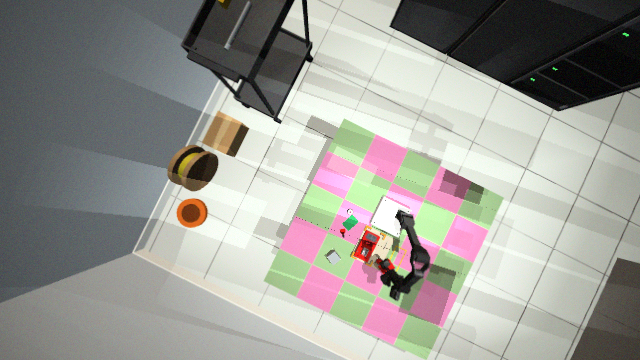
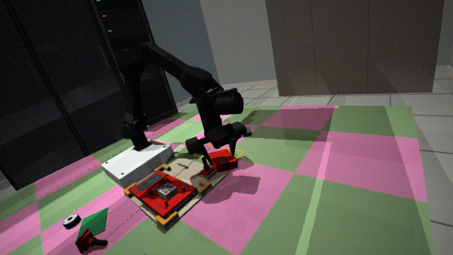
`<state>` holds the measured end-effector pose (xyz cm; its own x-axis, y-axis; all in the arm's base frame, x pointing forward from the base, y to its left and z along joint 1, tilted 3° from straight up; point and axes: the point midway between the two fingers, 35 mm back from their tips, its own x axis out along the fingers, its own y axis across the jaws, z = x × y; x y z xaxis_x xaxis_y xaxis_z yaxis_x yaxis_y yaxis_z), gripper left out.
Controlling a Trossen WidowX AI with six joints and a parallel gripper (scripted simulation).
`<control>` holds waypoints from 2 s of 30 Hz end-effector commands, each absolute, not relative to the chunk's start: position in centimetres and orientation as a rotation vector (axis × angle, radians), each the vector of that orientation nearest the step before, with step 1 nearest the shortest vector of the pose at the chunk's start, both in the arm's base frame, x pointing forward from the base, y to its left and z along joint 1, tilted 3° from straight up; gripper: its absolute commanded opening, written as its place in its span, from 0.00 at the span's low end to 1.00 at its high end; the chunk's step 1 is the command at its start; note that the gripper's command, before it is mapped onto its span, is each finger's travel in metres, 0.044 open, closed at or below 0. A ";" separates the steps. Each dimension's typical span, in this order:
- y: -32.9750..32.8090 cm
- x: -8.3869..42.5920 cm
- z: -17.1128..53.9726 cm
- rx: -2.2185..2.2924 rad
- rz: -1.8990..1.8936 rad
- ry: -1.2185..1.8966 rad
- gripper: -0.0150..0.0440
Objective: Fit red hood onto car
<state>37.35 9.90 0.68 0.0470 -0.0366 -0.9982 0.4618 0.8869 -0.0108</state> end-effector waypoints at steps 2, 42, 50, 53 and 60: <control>9.9 37.4 0.7 0.354 -0.392 1.483 0.79; 9.5 37.1 9.5 0.339 -0.372 1.489 0.25; 5.4 37.3 9.7 0.280 -0.284 1.521 0.25; 3.9 37.2 9.8 0.259 -0.250 1.530 0.25; 0.5 36.9 10.0 0.211 -0.169 1.545 0.25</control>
